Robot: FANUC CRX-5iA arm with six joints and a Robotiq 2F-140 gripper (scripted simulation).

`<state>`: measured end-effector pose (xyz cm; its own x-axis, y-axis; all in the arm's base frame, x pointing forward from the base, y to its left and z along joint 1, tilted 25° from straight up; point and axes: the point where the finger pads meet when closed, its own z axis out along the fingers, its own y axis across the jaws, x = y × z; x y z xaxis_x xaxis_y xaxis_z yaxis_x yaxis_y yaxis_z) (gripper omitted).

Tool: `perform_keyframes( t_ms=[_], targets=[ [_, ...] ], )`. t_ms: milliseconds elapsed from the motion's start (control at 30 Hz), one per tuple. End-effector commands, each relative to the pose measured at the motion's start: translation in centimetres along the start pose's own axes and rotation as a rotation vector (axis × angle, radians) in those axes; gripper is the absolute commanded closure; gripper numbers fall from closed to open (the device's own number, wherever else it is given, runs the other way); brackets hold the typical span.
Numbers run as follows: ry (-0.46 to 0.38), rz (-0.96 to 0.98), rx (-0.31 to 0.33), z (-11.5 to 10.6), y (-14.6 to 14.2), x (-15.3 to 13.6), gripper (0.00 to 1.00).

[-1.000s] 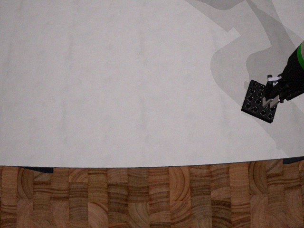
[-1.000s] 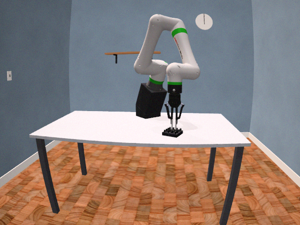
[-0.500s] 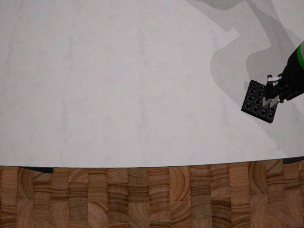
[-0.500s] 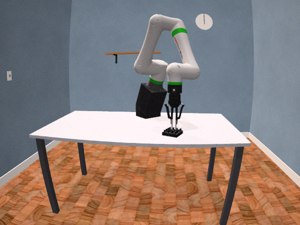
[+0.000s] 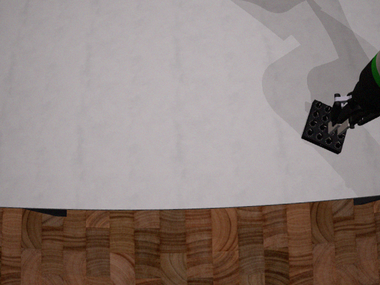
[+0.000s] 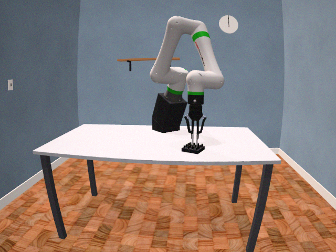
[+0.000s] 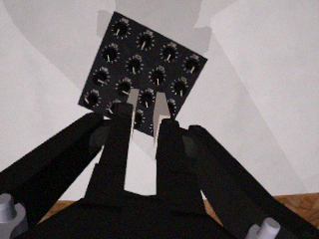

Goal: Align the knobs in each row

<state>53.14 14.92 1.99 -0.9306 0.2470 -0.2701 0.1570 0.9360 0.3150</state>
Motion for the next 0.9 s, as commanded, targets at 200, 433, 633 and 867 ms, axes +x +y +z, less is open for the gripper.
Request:
perform_keyframes(
  t_ms=[200,433,633,867],
  targets=[
    [0.0,0.0,0.0,0.1,0.0,0.0,0.88],
    [0.0,0.0,0.0,0.6,0.0,0.0,0.88],
    [0.0,0.0,0.0,1.1,0.0,0.0,0.88],
    [0.0,0.0,0.0,1.3,0.0,0.0,0.88]
  ],
)
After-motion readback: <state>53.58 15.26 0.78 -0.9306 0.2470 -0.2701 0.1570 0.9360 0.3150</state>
